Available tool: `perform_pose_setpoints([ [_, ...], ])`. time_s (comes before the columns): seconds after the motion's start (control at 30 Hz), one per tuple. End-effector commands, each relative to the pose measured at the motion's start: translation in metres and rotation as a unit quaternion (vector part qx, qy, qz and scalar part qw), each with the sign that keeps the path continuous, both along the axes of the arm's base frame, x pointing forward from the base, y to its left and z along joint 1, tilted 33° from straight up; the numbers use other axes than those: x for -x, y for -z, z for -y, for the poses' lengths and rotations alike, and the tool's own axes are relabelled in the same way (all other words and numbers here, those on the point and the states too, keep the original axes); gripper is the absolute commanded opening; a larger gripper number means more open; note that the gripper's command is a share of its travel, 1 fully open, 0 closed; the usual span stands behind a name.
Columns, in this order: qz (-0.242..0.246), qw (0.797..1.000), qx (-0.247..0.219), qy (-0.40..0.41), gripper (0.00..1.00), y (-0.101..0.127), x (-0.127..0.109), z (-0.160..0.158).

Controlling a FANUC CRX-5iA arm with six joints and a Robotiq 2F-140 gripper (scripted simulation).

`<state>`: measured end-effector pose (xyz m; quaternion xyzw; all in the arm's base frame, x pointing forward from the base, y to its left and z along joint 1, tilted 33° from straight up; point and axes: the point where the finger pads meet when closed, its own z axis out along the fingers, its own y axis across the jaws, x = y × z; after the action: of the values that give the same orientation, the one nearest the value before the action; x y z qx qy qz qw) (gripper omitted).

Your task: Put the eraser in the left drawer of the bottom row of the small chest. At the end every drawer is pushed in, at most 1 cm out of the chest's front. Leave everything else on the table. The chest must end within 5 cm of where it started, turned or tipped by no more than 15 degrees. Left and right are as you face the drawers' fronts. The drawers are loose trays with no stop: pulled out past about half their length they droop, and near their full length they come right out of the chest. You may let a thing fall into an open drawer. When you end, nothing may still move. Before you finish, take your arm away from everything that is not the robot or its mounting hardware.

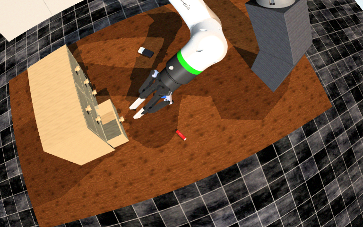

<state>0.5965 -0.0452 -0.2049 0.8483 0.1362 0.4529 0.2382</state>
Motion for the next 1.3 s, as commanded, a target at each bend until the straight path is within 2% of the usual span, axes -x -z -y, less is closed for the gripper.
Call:
perform_pose_setpoints([
  [0.0, 0.0, 1.0, 0.0, 0.0, 0.2, -0.01, 0.011, -0.006],
  [0.2, 0.0, 1.0, 0.0, 0.0, 0.2, -0.046, 0.049, -0.028],
  [0.3, 0.0, 1.0, 0.0, 0.0, 0.2, -0.057, 0.061, -0.034],
  [0.8, -0.007, 1.0, 0.0, 0.004, 0.2, -0.061, 0.065, -0.037],
  [1.03, -0.021, 1.0, 0.0, 0.013, 0.2, -0.064, 0.071, -0.038],
  [1.27, -0.059, 0.998, 0.001, 0.036, 0.2, -0.071, 0.084, -0.043],
])
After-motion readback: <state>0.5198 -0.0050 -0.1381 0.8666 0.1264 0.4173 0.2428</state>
